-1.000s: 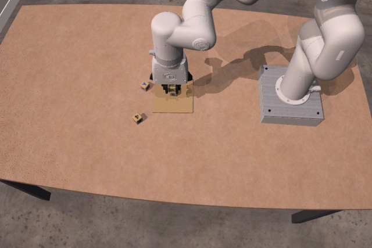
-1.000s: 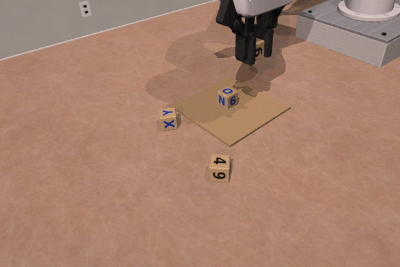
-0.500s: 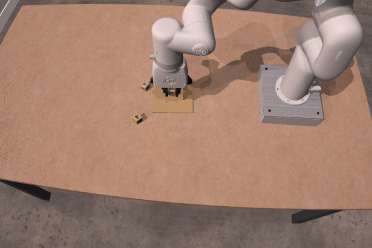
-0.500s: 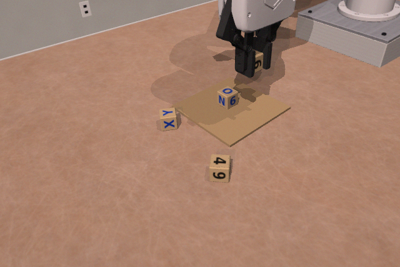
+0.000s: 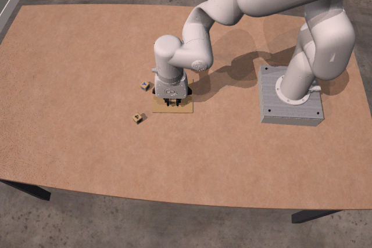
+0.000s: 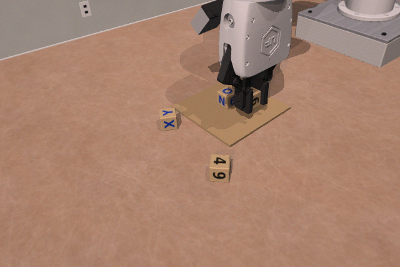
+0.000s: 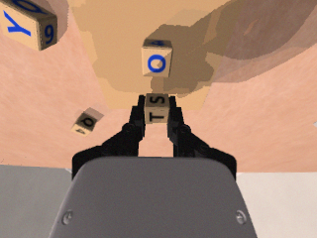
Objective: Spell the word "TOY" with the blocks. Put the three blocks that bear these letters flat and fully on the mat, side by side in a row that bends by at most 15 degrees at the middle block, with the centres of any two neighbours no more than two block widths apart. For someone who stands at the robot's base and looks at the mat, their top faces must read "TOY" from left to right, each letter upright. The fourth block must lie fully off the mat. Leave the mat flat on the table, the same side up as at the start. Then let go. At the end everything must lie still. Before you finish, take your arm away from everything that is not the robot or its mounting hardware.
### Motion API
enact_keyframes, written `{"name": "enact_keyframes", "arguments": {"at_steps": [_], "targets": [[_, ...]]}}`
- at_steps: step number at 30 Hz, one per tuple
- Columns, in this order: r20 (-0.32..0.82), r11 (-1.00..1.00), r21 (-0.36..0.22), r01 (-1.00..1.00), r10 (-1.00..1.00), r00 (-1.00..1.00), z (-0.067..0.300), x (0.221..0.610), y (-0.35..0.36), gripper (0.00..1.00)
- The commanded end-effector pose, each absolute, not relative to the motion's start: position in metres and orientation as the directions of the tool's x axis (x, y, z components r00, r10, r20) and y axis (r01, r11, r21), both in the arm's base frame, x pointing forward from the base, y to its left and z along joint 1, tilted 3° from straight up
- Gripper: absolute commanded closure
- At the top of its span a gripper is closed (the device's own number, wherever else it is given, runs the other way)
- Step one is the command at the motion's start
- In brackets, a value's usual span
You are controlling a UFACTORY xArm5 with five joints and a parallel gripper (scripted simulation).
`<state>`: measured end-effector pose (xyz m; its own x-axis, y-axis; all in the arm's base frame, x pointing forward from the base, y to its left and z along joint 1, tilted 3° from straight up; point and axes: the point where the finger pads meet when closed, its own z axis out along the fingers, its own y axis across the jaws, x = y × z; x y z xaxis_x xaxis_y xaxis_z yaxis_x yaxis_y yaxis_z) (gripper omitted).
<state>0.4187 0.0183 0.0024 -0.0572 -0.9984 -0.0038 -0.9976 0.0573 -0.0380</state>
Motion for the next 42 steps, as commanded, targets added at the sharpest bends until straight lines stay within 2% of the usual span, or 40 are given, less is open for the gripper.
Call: {"name": "enact_keyframes", "arguments": {"at_steps": [1,42], "targets": [[-0.004,0.057,-0.044,-0.997,-0.998,-0.057,-0.0047,0.4221,0.0185,0.79],[-0.004,0.057,-0.044,-0.997,-0.998,-0.057,-0.0116,0.4225,0.0185,0.79]]}}
